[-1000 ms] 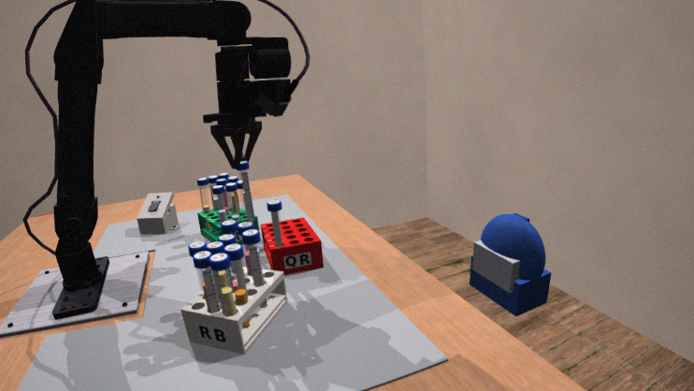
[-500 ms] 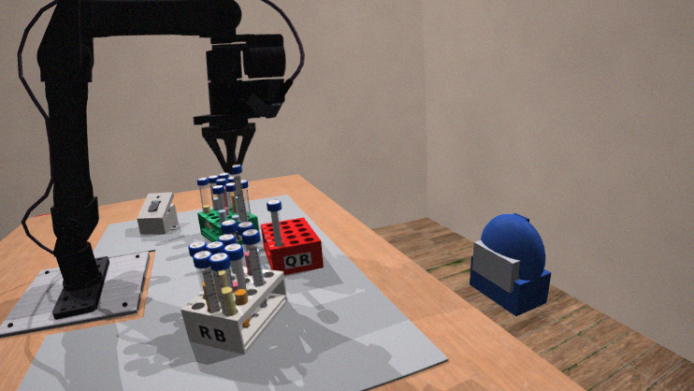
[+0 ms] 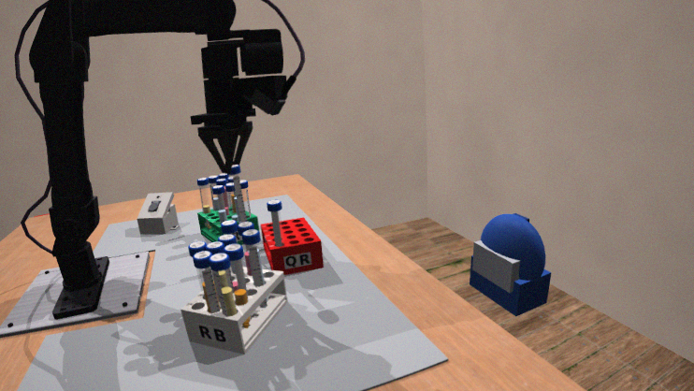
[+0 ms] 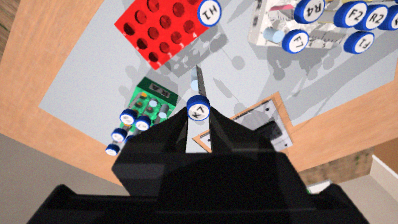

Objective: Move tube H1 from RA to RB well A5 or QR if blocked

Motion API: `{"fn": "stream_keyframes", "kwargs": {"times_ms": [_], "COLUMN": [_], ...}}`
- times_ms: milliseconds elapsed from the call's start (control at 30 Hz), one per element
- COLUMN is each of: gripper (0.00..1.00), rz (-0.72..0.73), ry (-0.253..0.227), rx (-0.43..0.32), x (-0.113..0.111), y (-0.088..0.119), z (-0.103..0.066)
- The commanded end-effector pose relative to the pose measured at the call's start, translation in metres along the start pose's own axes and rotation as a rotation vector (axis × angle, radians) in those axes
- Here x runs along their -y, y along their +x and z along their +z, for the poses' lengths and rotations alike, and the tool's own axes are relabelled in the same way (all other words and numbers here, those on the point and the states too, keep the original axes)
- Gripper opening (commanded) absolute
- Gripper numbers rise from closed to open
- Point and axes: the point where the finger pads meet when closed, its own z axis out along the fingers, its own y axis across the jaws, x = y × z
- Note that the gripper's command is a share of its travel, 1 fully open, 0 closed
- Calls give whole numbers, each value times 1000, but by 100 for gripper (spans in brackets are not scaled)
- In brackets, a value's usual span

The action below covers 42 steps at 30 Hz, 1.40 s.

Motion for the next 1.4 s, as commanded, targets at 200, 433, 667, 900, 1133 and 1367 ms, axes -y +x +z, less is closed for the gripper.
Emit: {"fn": "stream_keyframes", "kwargs": {"times_ms": [200, 433, 667, 900, 1133, 1367], "gripper": [0, 0, 0, 0, 0, 0], "rz": [-294, -527, -761, -927, -1161, -1327], "ry": [-23, -18, -14, -11, -5, -1], "rx": [49, 52, 53, 56, 57, 59], "x": [2, 1, 1, 1, 1, 1], "y": [-5, -5, -5, -5, -4, -4], "z": [-9, -9, -9, -9, -9, -9]}}
